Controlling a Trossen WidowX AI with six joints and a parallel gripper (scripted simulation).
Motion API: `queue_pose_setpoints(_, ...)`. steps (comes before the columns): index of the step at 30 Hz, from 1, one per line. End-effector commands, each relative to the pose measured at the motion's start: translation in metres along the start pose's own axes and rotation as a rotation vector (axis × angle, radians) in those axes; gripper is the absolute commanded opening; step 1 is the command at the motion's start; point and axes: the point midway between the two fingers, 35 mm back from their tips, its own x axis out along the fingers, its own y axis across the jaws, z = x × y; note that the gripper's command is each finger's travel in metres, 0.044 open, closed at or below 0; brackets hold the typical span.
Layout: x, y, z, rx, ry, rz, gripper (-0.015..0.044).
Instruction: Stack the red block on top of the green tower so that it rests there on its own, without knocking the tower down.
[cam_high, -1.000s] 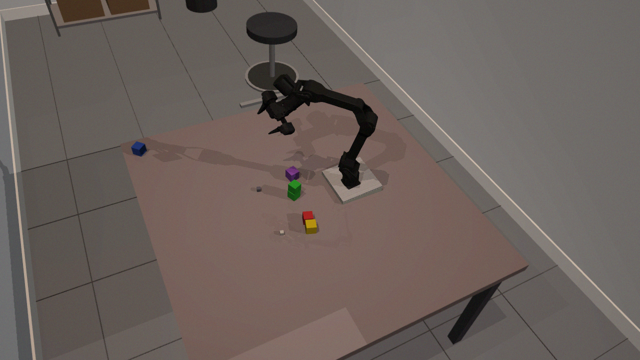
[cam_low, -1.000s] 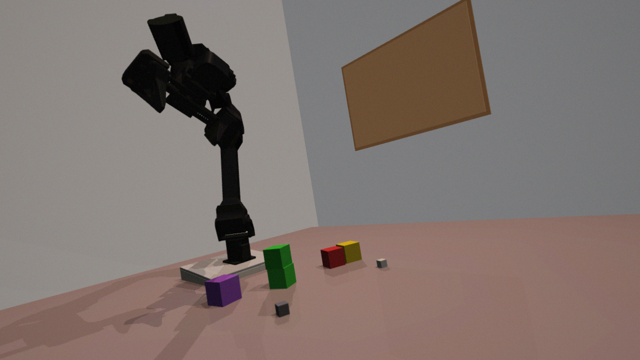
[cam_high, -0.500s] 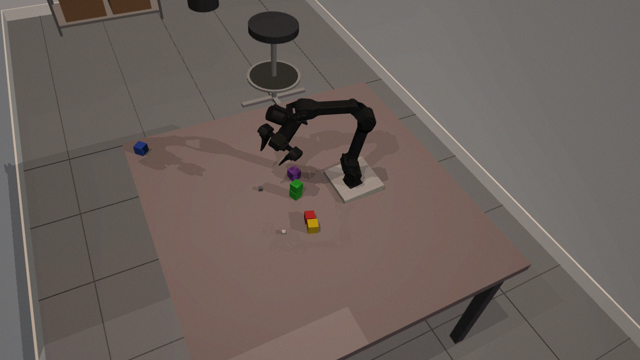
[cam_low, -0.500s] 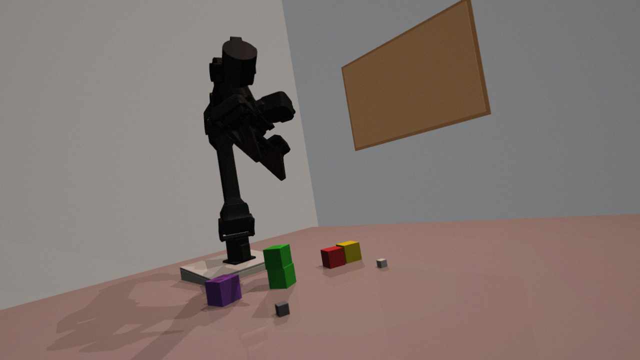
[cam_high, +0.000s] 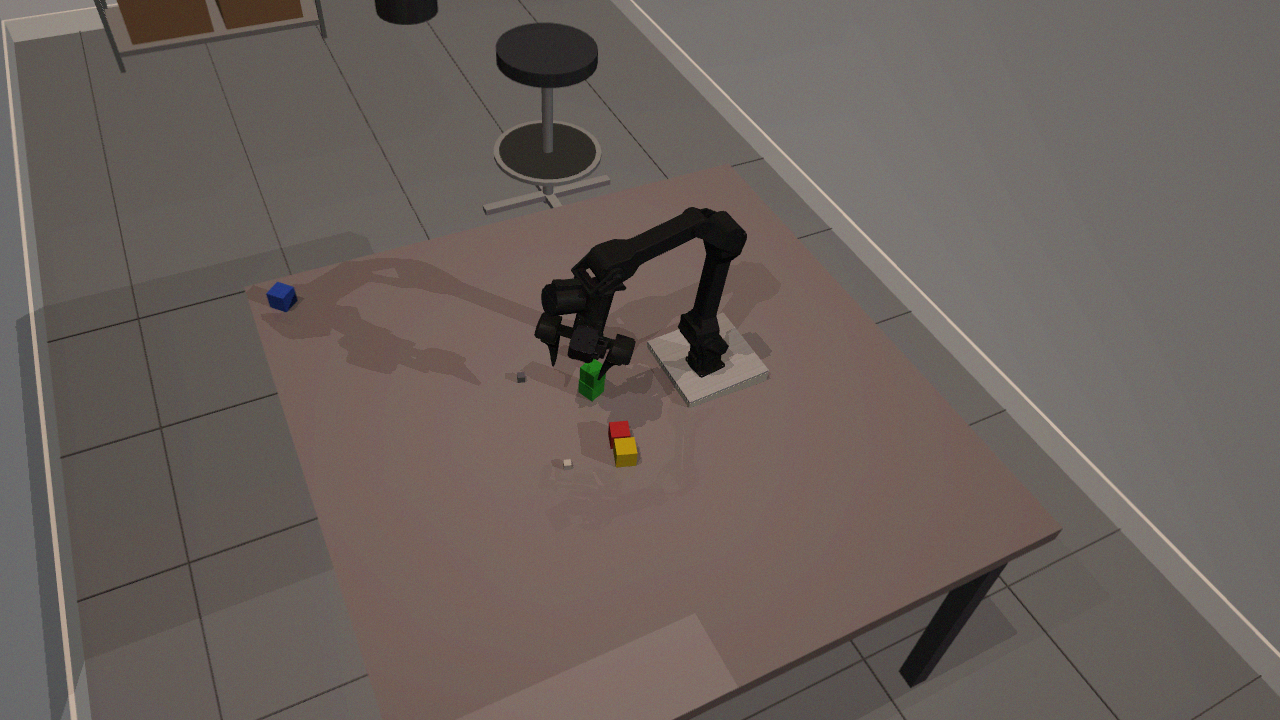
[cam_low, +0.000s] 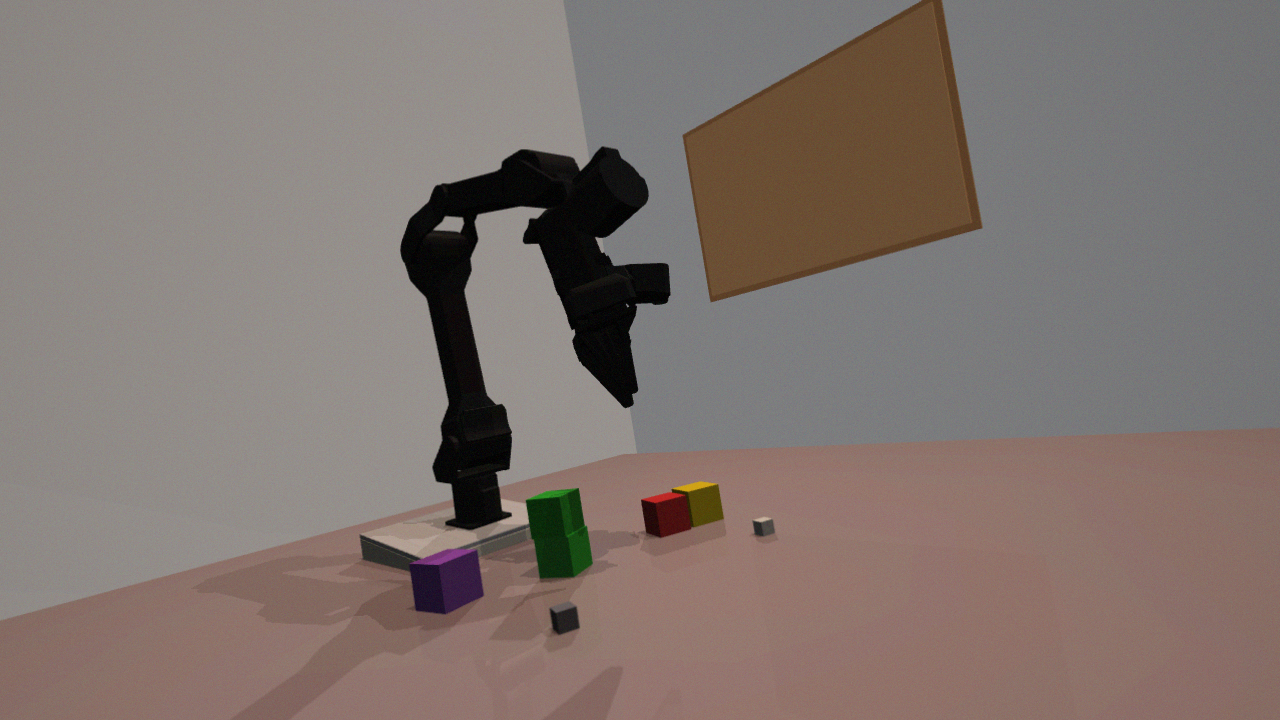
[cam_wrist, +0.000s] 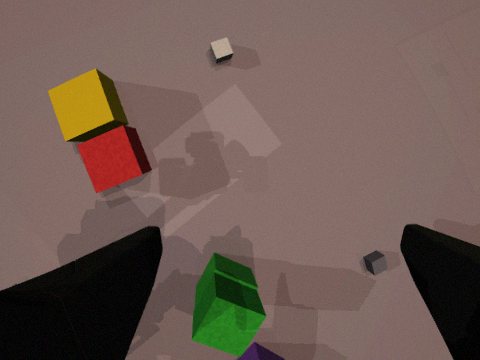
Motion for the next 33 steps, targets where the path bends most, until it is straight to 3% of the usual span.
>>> queue_pose_setpoints(1, 0.015, 0.033, 0.01, -0.095, 0.055, 0.075, 0.044)
queue_pose_setpoints(12, 0.037, 0.102, 0.022, -0.33, 0.172, 0.196, 0.044)
queue_pose_setpoints(23, 0.039, 0.1, 0.024, -0.334, 0.174, 0.197, 0.044)
queue_pose_setpoints(33, 0.09, 0.109, 0.013, -0.334, 0.174, 0.197, 0.044)
